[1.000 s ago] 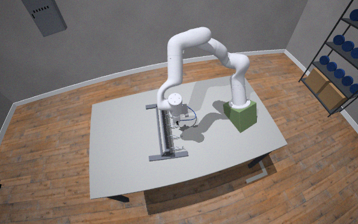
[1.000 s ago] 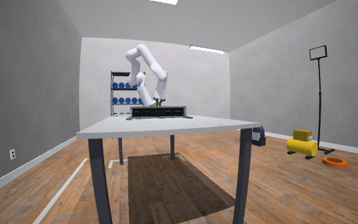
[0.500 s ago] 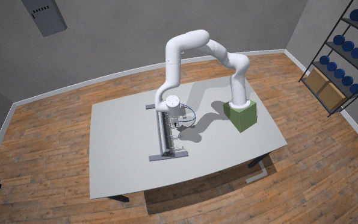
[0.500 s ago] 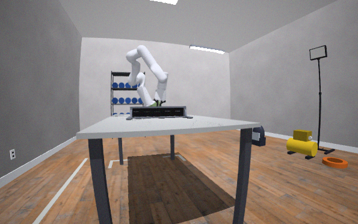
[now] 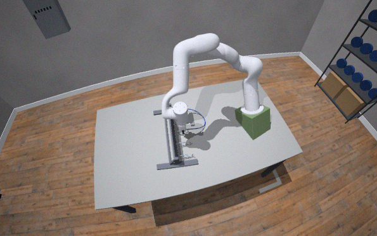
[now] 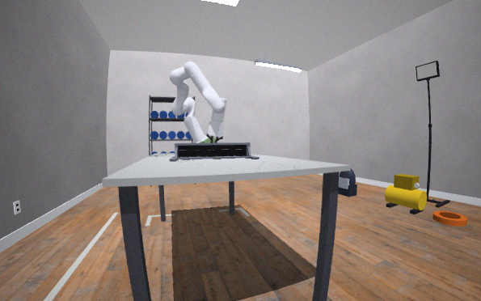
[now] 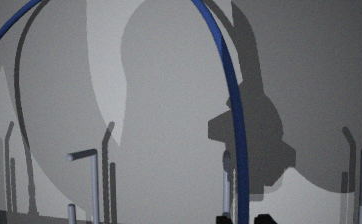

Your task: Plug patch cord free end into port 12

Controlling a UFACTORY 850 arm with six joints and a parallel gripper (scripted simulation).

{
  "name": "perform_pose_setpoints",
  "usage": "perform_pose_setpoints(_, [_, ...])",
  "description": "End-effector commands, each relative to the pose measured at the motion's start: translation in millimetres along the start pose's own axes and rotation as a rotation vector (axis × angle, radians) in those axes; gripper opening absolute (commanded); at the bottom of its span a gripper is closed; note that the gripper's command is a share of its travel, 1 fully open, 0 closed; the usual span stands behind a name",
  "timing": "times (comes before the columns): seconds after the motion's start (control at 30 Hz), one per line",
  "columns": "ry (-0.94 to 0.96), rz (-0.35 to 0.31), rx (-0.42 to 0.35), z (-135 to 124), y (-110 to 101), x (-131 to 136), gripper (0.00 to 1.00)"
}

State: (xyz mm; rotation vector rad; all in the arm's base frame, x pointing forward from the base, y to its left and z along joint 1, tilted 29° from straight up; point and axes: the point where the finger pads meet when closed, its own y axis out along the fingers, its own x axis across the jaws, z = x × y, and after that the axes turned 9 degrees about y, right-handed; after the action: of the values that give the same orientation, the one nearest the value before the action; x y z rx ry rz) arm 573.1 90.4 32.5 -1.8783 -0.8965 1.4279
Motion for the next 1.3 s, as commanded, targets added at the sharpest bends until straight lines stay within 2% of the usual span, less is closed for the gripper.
perform_pose_setpoints(0.0, [0.001,-0.001,-0.001,-1.6,-0.1,0.5,0.0])
perform_pose_setpoints(0.6, [0.001,-0.001,-0.002,-2.7,-0.1,0.7,0.0])
perform_pose_setpoints(1.27, [0.001,-0.001,-0.003,-25.2,-0.6,4.3,0.0])
